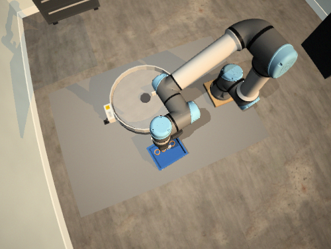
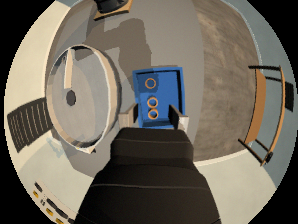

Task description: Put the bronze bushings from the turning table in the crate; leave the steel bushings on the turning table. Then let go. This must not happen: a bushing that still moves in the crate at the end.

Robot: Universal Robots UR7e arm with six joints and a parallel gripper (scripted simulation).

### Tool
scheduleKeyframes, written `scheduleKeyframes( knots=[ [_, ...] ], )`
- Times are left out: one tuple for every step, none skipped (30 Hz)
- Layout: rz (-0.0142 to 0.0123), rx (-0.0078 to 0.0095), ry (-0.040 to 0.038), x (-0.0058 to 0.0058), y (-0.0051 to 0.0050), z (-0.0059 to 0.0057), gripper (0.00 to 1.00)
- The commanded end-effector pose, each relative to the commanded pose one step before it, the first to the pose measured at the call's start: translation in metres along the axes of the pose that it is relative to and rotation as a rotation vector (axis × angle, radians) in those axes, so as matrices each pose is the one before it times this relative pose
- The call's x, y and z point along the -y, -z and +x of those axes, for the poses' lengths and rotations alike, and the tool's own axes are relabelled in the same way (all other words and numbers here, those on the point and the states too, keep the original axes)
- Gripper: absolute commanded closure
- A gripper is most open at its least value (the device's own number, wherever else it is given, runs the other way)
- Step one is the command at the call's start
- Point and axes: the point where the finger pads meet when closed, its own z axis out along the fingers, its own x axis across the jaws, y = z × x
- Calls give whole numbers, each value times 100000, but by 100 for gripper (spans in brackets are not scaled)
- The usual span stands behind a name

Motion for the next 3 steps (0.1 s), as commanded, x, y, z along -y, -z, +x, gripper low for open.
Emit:
scheduleKeyframes(
  knots=[
    [-167,-34,-1,-33,63,5,0],
    [0,0,0,0,0,0,0],
    [0,0,0,0,0,0,0]
  ],
)
